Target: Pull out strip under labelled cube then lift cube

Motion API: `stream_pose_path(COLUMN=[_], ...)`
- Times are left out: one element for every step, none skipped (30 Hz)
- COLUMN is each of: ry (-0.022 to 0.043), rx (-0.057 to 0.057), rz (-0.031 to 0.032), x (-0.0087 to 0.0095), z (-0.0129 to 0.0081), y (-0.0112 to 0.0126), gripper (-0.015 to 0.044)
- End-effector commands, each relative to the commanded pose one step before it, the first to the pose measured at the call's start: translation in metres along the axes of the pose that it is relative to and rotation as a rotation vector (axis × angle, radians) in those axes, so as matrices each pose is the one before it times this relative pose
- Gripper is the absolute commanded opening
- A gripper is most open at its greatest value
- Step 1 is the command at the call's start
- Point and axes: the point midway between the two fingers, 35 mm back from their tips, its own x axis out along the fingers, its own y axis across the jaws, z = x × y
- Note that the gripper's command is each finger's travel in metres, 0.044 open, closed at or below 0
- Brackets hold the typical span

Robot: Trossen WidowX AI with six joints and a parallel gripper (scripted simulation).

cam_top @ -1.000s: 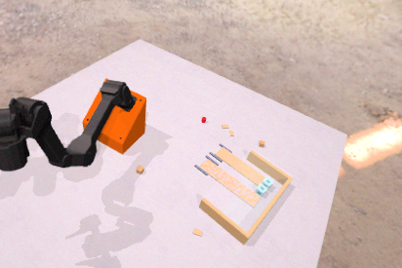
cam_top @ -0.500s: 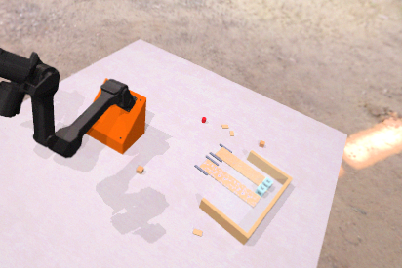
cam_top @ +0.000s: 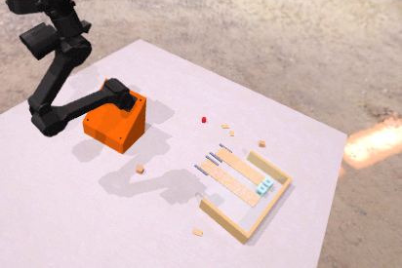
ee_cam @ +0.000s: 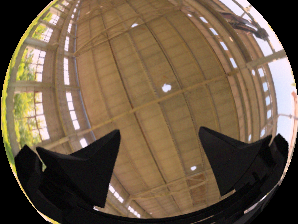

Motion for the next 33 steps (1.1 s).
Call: stream_pose_path(ry=[0.08019, 0.01902, 0.02435, 0.03036, 0.04053, 0.04112, 0.04111, 0.0411, 0.04109, 0.04109, 0.04109, 0.0411, 0.04112, 0.03715, 0.03166, 0.02637, 0.02893, 0.03393, 0.03507, 0.03515, 0.03522, 0.03531, 0.0354, 0.04, 0.04279, 0.04287, 0.04296, 0.04306, 0.04316, 0.04327, 0.04338, 0.0435, 0.04362], rx=[-0.0393, -0.0054, -0.0071, -0.0098, -0.0135, -0.0142, -0.0147, -0.0152, -0.0156, -0.016, -0.0164, -0.0168, -0.0171, -0.0201, -0.0171, -0.0137, -0.013, -0.0153, -0.0159, -0.016, -0.0161, -0.0163, -0.0164, -0.0164, -0.0178, -0.0181, -0.0183, -0.0186, -0.0188, -0.0191, -0.0193, -0.0196, -0.0198], rz=[-0.06168, -0.01425, -0.01834, -0.02305, -0.03104, -0.0318, -0.03208, -0.03235, -0.03261, -0.03285, -0.03307, -0.03327, -0.03346, -0.02896, -0.02467, -0.02063, -0.02297, -0.02695, -0.02785, -0.02789, -0.0279, -0.02791, -0.02789, -0.03162, -0.03375, -0.03371, -0.03364, -0.03355, -0.03343, -0.03328, -0.03311, -0.03291, -0.03268], x=[-0.00508, -0.00059, -0.00076, -0.00097, -0.00134, -0.00128, -0.00119, -0.00109, -0.00098, -0.00088, -0.00076, -0.00064, -0.00052, -0.00022, -0.00006, 0.00004, 0.00005, 0.0001, 0.00019, 0.00029, 0.00038, 0.00048, 0.00058, 0.00064, 0.00078, 0.00092, 0.00105, 0.00118, 0.00131, 0.00144, 0.00156, 0.00168, 0.00179], z=[-0.02871, -0.00744, -0.00951, -0.01182, -0.01573, -0.01593, -0.01589, -0.01586, -0.01582, -0.01579, -0.01576, -0.01573, -0.0157, -0.01373, -0.01169, -0.00977, -0.01084, -0.01268, -0.01307, -0.01306, -0.01306, -0.01305, -0.01305, -0.01483, -0.0158, -0.01577, -0.01574, -0.01571, -0.01567, -0.01564, -0.01561, -0.01557, -0.01553], y=[-0.01294, -0.00284, -0.0037, -0.00475, -0.0065, -0.00676, -0.00691, -0.00705, -0.00718, -0.0073, -0.00741, -0.0075, -0.00759, -0.0073, -0.00622, -0.0051, -0.00534, -0.00629, -0.00651, -0.00652, -0.00652, -0.00651, -0.0065, -0.00693, -0.00738, -0.00735, -0.0073, -0.00724, -0.00717, -0.00709, -0.007, -0.00689, -0.00678], gripper=[0.04, 0.04, 0.04, 0.04, 0.04, 0.04, 0.04, 0.04, 0.04, 0.04, 0.04, 0.04, 0.04, 0.04, 0.04, 0.04, 0.04, 0.04, 0.04, 0.04, 0.04, 0.04, 0.04, 0.04, 0.04, 0.04, 0.04, 0.04, 0.04, 0.04, 0.04, 0.04, 0.04])
